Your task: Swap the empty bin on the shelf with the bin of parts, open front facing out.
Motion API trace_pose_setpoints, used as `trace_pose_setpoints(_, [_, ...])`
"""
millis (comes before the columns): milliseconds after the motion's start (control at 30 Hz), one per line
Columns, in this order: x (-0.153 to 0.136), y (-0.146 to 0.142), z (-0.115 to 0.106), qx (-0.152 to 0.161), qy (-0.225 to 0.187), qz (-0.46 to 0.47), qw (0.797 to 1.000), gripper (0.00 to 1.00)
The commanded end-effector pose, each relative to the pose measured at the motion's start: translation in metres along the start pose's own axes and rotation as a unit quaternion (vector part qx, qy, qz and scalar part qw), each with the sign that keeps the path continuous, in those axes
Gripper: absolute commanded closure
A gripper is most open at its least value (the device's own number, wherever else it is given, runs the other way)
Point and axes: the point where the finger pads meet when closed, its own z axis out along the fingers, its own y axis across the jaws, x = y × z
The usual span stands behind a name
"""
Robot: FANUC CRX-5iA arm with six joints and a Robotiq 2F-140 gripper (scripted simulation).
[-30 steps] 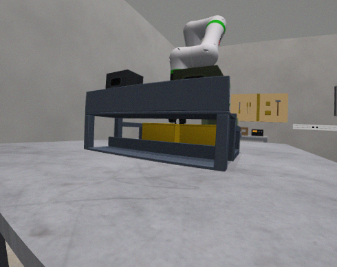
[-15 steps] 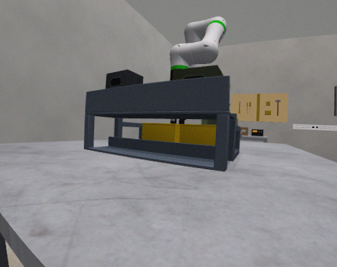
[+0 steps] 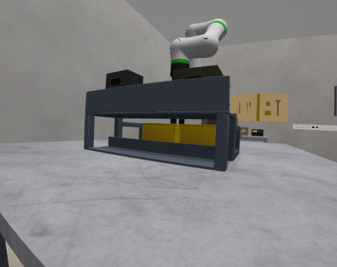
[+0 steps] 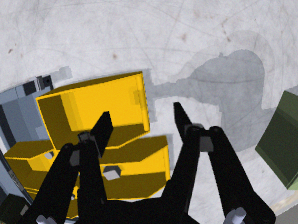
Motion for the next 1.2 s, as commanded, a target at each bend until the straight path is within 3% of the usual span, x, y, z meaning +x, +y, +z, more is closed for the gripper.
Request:
trace_pose_setpoints(0, [0.0,-0.001,-0.008,0.001,0.0,0.0,1.0,0.38])
trace_pose_setpoints(467, [0.0,-0.001,-0.028,0.001,0.0,0.0,1.0,0.38])
trace_pose_setpoints(867, [0.0,-0.001,-0.031,0.001,0.0,0.0,1.0,0.38])
trace_pose_setpoints(900, [0.0,-0.001,-0.031,0.001,0.0,0.0,1.0,0.9])
trace_pose_setpoints(1167, [0.0,-0.001,-0.031,0.001,0.0,0.0,1.0,0.9])
